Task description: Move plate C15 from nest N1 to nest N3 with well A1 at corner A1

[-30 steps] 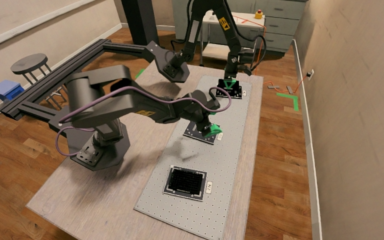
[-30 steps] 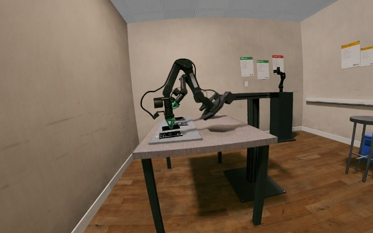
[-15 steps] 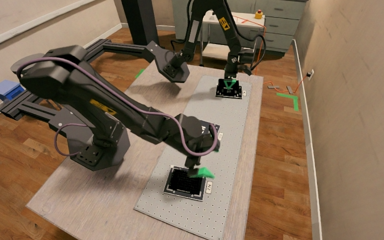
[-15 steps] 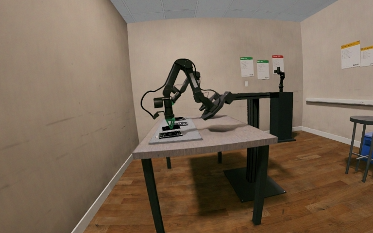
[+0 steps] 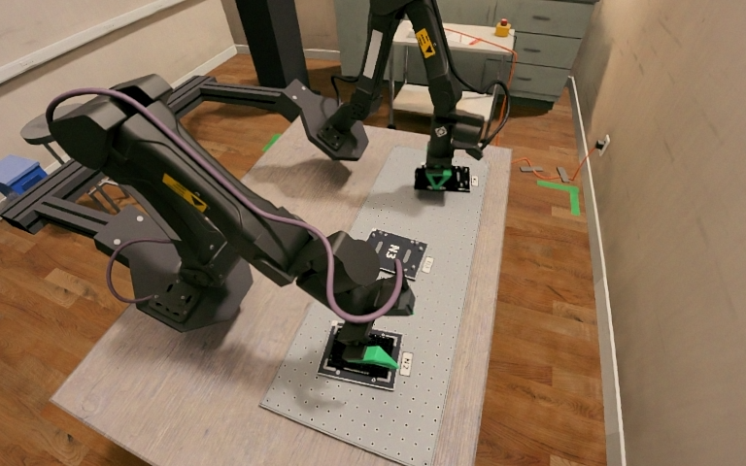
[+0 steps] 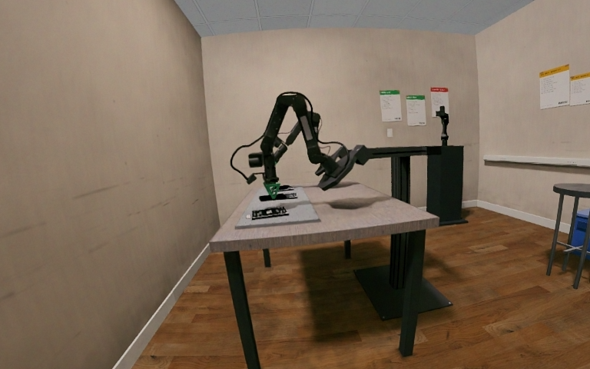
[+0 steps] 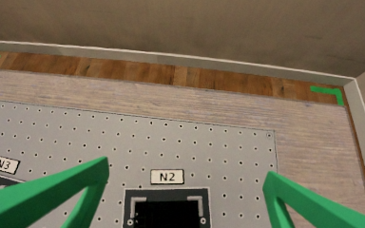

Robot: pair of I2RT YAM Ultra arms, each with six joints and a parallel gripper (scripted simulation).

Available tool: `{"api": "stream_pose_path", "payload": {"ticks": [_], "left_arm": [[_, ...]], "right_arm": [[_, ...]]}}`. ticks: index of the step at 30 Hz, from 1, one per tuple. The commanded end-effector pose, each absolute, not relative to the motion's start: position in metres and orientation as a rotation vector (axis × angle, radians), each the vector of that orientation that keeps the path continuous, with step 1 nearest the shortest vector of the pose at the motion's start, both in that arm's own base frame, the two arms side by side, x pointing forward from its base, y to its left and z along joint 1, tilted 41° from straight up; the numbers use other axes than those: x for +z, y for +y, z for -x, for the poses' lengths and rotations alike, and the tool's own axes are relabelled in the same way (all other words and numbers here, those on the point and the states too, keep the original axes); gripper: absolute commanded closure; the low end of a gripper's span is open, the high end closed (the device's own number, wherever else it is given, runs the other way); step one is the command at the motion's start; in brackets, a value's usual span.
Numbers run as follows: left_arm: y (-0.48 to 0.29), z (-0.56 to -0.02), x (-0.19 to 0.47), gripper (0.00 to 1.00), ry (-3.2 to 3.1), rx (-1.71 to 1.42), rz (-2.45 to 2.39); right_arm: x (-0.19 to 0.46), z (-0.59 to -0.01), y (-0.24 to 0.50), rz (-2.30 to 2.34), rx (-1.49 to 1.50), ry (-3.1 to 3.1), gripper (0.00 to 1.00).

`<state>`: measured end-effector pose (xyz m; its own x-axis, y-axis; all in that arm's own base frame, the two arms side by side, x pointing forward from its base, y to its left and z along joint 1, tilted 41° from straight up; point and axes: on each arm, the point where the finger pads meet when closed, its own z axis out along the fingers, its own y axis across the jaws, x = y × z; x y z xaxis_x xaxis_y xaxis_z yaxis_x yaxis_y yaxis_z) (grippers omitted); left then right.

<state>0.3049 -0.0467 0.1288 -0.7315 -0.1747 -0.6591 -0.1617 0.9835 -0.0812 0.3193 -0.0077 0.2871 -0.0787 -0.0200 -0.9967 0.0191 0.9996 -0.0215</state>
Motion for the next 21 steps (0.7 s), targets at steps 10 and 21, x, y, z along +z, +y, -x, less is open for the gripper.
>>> {"api": "stream_pose_path", "payload": {"ticks": [10, 21], "left_arm": [[-0.163, -0.289, 0.107, 0.21, 2.396, 0.013, 0.3], [-0.27, -0.26, 0.089, 0.21, 2.417, -0.01, 0.167]], "right_arm": [[0.294, -0.314, -0.007, 0.008, -0.017, 1.632, 0.0], [0.294, -0.314, -0.007, 0.008, -0.017, 1.632, 0.0]]}}
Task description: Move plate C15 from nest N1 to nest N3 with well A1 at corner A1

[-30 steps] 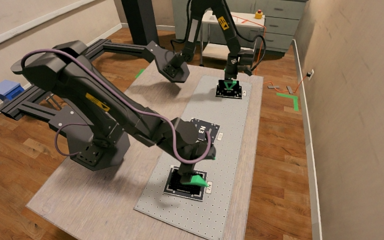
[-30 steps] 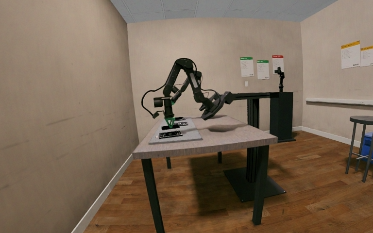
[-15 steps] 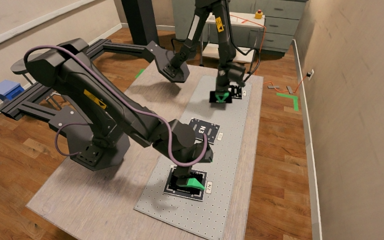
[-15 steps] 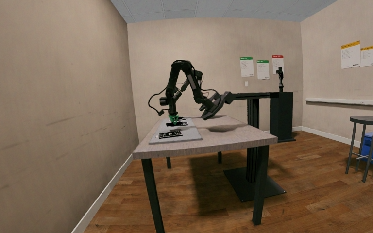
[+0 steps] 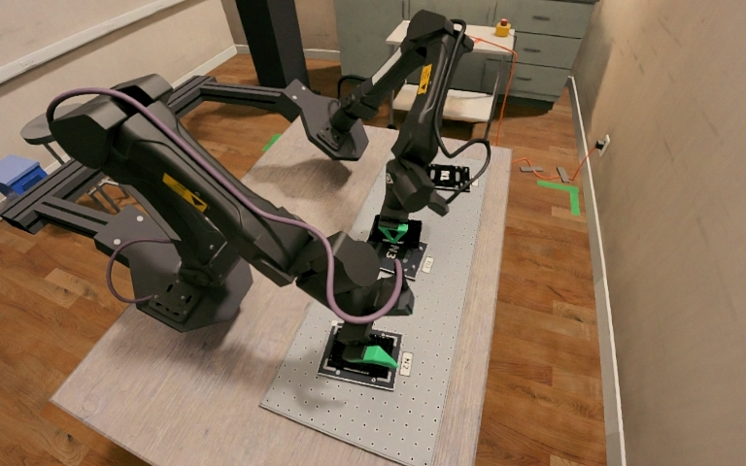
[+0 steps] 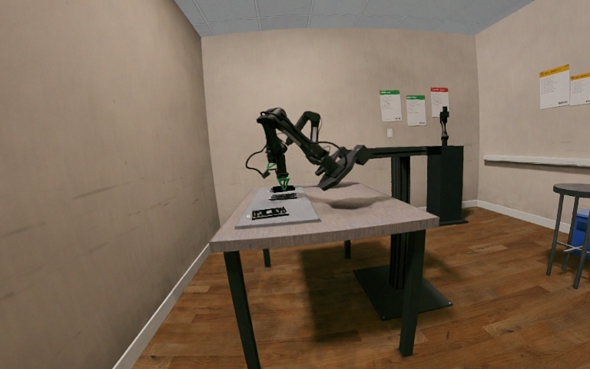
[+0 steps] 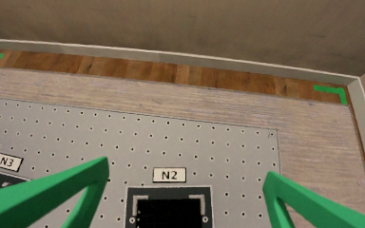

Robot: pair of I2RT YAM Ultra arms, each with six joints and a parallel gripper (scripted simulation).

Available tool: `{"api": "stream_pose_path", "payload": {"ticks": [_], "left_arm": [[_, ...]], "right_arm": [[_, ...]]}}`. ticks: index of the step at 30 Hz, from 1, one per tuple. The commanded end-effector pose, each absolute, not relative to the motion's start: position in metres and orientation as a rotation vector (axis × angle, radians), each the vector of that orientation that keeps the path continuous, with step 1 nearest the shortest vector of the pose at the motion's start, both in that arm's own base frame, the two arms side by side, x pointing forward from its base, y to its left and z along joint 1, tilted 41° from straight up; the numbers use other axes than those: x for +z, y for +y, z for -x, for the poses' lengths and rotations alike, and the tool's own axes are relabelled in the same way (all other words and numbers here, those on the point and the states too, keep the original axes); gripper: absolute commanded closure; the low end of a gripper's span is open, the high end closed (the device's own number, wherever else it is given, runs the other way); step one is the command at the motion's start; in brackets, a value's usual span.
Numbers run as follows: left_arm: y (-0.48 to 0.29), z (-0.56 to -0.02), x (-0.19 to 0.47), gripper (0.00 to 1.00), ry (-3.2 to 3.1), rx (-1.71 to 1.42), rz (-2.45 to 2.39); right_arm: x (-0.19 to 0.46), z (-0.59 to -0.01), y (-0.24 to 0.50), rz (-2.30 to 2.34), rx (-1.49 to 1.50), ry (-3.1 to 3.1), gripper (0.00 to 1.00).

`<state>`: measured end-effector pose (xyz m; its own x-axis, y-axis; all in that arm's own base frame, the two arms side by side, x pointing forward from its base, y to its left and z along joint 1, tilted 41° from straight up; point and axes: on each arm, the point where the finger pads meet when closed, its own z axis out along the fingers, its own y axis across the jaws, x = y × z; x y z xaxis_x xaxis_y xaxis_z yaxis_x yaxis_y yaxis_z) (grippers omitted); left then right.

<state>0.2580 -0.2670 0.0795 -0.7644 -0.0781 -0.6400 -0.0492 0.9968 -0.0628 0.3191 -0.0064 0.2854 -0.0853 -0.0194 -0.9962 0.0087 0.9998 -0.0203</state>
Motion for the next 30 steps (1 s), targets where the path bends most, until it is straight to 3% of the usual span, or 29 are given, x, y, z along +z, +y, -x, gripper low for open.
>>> {"api": "stream_pose_path", "payload": {"ticks": [1, 8, 30], "left_arm": [[-0.275, -0.259, 0.088, 0.21, 2.418, -0.01, 0.163], [-0.306, -0.255, 0.085, 0.21, 2.398, -0.037, 0.123], [-0.302, -0.255, 0.084, 0.21, 2.418, 0.069, -0.117]], "right_arm": [[0.294, -0.314, -0.007, 0.008, -0.017, 1.632, 0.0], [0.293, -0.316, -0.006, 0.009, -0.021, 1.632, 0.0], [0.293, -0.316, -0.006, 0.009, -0.021, 1.632, 0.0]]}}
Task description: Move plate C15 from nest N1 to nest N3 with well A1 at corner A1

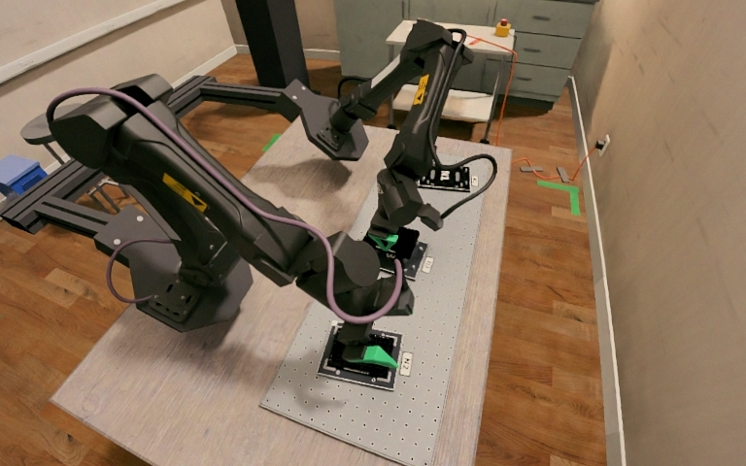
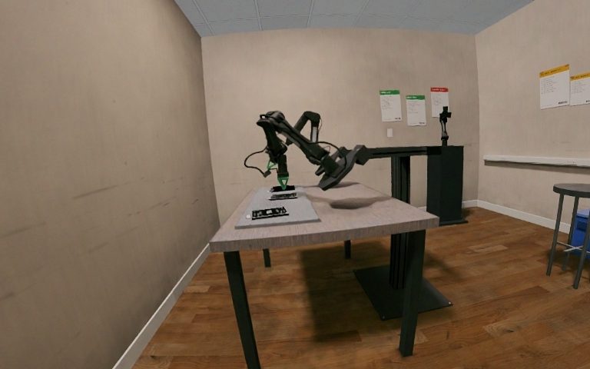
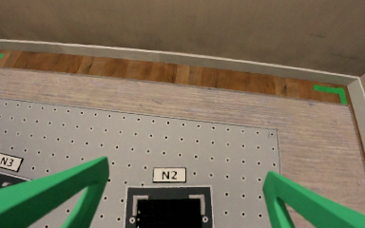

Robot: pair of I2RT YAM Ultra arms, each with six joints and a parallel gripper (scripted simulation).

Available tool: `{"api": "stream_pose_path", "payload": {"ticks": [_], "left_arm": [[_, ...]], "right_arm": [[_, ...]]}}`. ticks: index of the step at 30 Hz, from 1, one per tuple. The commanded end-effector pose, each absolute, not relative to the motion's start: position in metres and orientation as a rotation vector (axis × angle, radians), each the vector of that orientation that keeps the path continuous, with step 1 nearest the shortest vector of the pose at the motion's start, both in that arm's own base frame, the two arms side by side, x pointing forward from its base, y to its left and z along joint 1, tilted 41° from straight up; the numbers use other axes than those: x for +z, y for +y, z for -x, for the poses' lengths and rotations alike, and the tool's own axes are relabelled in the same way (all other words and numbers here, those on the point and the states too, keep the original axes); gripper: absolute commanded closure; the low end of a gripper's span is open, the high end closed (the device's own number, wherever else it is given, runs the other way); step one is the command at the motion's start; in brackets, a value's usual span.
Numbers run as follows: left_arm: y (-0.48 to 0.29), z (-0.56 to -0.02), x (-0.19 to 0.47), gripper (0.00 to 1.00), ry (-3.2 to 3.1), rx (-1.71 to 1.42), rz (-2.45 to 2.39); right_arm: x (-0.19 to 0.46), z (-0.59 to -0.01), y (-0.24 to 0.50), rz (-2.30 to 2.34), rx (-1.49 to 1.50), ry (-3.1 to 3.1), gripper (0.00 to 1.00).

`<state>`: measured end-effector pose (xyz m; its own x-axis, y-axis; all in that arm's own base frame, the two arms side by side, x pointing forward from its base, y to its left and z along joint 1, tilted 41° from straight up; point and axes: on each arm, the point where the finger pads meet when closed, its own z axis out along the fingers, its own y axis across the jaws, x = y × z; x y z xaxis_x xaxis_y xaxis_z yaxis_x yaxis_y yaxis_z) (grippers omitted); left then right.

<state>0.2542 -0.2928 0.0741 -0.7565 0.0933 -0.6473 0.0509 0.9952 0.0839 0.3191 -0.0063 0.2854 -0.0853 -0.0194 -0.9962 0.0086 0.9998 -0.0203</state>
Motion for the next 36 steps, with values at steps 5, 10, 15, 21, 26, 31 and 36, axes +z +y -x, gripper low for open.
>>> {"api": "stream_pose_path", "payload": {"ticks": [5, 10, 15, 21, 26, 31, 36], "left_arm": [[-0.303, -0.256, 0.085, 0.21, 2.418, 0.07, -0.118], [-0.317, -0.261, 0.091, 0.21, 2.398, 0.032, -0.134], [-0.31, -0.269, 0.081, 0.21, 2.405, 0.061, -0.126], [-0.312, -0.267, 0.084, 0.21, 2.401, 0.048, -0.129], [-0.316, -0.268, 0.086, 0.21, 2.392, 0.025, -0.12], [-0.308, -0.268, 0.08, 0.21, 2.394, 0.023, -0.12], [-0.309, -0.267, 0.08, 0.21, 2.394, 0.022, -0.121]], "right_arm": [[0.293, -0.316, -0.006, 0.009, -0.021, 1.632, 0.0], [0.293, -0.316, -0.006, 0.009, -0.021, 1.632, 0.0], [0.293, -0.316, -0.006, 0.009, -0.021, 1.632, 0.0], [0.293, -0.316, -0.006, 0.009, -0.021, 1.632, 0.0], [0.293, -0.316, -0.006, 0.009, -0.021, 1.632, 0.0], [0.293, -0.316, -0.006, 0.009, -0.021, 1.632, 0.0], [0.293, -0.316, -0.006, 0.009, -0.021, 1.632, 0.0]]}}
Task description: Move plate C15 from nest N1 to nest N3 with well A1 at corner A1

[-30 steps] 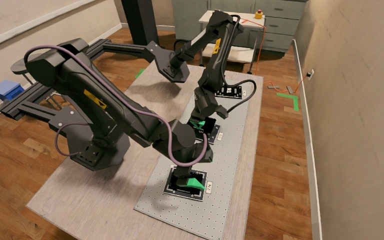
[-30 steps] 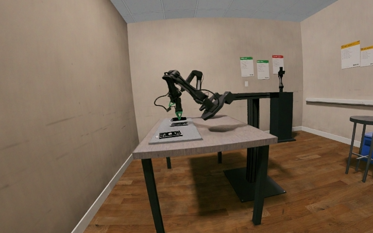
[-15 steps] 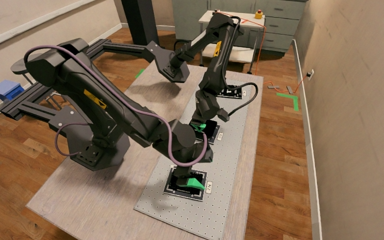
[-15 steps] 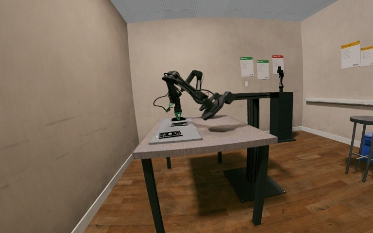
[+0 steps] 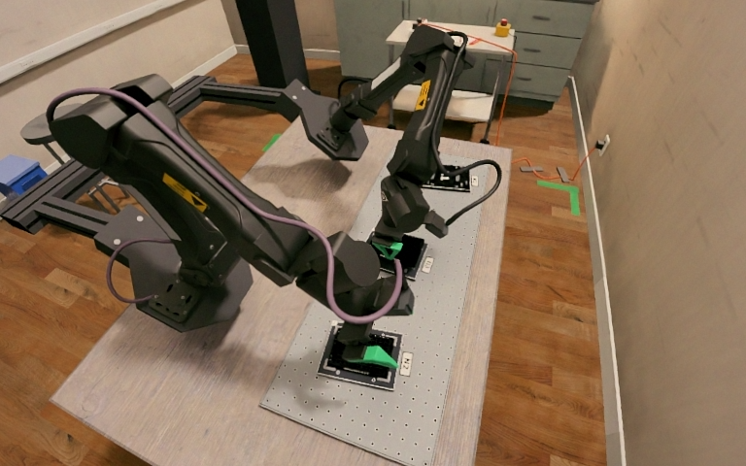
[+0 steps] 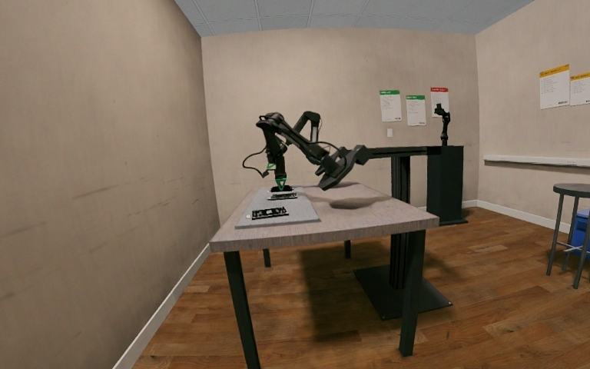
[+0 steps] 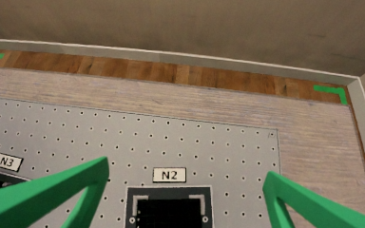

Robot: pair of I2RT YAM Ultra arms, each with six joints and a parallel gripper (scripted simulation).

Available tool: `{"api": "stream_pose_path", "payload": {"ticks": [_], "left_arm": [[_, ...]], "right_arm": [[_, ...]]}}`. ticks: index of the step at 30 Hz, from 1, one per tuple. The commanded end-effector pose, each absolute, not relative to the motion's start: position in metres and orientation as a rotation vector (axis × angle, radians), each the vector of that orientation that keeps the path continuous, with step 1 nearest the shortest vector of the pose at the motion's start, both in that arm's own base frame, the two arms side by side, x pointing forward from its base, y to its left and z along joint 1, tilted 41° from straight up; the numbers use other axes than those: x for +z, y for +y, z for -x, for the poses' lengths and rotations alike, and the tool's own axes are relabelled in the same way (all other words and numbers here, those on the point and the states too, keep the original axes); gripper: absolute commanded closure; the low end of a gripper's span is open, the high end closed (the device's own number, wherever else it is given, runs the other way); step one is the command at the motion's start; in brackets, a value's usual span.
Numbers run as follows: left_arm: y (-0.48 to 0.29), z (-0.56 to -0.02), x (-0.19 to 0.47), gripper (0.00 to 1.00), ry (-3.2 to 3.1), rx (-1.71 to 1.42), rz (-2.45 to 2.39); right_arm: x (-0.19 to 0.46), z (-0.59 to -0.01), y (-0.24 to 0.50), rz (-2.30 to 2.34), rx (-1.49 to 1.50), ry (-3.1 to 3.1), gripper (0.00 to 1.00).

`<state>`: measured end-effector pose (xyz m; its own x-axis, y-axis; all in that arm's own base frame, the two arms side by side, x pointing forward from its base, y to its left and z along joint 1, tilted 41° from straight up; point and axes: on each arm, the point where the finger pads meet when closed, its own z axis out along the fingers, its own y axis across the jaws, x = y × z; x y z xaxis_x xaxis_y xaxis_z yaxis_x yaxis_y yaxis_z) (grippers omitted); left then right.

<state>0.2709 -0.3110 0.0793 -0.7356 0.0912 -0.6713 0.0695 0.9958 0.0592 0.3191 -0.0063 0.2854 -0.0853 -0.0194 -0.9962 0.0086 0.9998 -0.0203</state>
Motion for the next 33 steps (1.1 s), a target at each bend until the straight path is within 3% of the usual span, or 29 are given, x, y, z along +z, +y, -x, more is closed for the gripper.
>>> {"api": "stream_pose_path", "payload": {"ticks": [1, 33], "left_arm": [[-0.309, -0.267, 0.08, 0.21, 2.394, 0.022, -0.121], [-0.3, -0.27, 0.071, 0.21, 2.409, 0.049, -0.117]], "right_arm": [[0.293, -0.316, -0.006, 0.009, -0.021, 1.632, 0.0], [0.293, -0.316, -0.006, 0.009, -0.021, 1.632, 0.0]]}}
